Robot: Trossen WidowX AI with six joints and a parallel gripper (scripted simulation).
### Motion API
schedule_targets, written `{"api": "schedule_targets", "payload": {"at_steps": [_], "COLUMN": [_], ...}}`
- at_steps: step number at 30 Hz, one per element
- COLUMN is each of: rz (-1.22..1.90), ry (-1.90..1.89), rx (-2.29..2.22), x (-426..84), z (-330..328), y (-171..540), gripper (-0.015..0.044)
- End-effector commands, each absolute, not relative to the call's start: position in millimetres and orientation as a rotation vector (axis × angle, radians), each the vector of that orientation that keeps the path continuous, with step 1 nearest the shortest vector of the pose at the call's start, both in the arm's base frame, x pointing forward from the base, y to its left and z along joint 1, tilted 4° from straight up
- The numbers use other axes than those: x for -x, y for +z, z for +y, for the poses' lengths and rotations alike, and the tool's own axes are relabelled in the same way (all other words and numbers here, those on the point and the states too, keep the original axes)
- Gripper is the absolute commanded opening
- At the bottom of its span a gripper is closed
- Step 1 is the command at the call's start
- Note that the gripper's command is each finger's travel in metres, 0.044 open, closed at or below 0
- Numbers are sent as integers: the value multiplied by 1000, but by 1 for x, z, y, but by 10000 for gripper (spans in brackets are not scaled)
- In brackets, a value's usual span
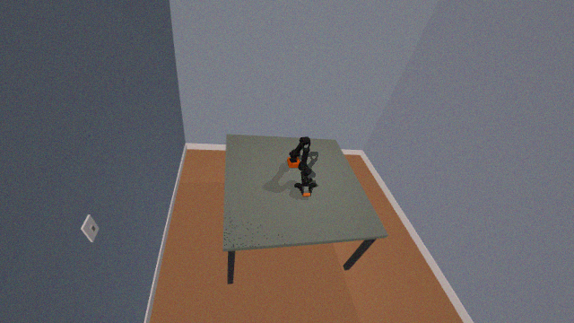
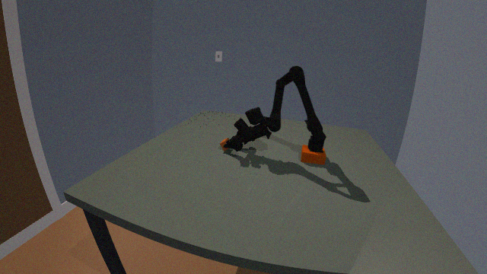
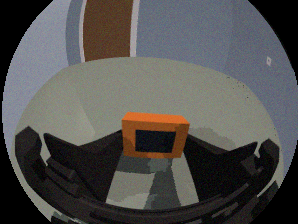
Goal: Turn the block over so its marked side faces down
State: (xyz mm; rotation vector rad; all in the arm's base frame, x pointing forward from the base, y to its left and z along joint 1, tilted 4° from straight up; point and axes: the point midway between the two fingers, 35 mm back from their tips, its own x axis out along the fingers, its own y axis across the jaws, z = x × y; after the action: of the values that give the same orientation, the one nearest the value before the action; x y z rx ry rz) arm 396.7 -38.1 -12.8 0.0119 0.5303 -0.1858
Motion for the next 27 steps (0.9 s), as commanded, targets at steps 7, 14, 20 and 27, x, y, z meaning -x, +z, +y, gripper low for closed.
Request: {"api": "schedule_targets", "payload": {"at_steps": [7,14,20,27], "rz": [418,380,380,380], "ry": [-191,-191,-191,-191], "rx": [7,10,10,10], "x": [-379,-377,-377,-377], "z": [-38,-38,-38,-38], "y": [-15,-12,-12,-12], "gripper": [0,0,0,26]}}
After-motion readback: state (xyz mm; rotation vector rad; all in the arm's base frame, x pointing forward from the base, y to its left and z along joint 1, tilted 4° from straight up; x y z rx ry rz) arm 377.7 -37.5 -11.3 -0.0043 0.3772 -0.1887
